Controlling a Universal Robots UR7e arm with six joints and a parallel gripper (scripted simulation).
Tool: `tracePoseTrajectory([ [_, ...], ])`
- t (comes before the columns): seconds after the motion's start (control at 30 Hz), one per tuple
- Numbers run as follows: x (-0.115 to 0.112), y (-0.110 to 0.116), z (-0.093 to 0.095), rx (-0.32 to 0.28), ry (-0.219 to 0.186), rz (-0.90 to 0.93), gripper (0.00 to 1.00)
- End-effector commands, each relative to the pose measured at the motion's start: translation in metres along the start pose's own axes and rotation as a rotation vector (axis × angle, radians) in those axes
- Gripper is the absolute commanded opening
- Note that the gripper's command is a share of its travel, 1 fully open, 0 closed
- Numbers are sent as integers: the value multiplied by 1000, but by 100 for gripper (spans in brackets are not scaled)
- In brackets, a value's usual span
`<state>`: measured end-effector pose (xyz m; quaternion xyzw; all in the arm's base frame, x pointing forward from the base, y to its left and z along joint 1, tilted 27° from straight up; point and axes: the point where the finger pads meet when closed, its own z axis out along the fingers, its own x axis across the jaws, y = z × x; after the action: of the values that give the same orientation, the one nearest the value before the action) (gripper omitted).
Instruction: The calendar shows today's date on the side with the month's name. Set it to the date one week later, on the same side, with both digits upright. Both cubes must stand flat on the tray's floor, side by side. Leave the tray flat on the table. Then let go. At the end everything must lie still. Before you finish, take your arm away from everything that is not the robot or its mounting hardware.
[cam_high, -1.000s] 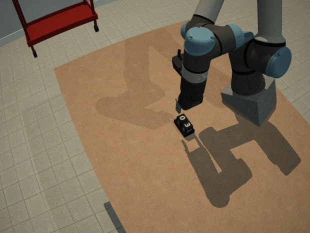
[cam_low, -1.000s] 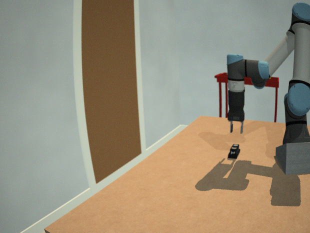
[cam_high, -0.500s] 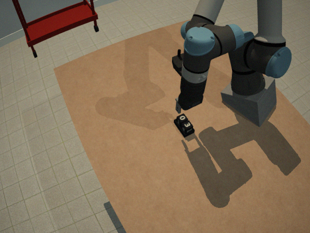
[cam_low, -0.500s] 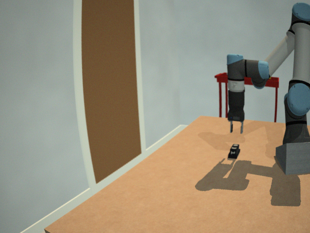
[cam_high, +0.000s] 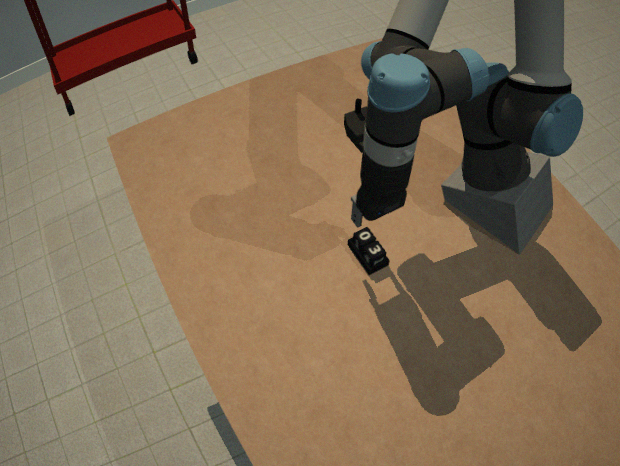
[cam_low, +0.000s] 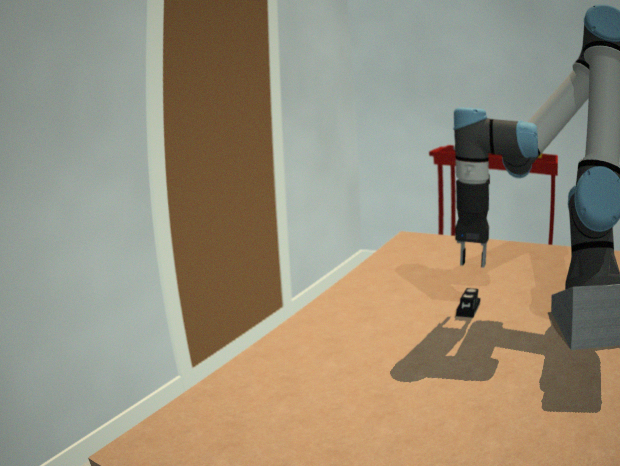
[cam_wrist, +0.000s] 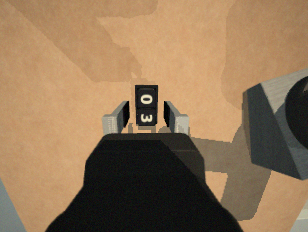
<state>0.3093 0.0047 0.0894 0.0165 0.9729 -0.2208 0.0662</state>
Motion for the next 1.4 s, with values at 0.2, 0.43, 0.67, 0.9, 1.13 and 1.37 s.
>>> tracePoseTrajectory([
  [0.2,0,0,0,0,-1,0,90],
  [0.43,0,0,2,0,-1,0,90],
  [0.67,0,0,9,-1,-1,0,90],
  [0.9,0,-1,16,-1,-1,0,90],
  [1.13,0,-1,27,-1,-1,0,90],
  [1.37,0,-1,35,-1,-1,0,90],
])
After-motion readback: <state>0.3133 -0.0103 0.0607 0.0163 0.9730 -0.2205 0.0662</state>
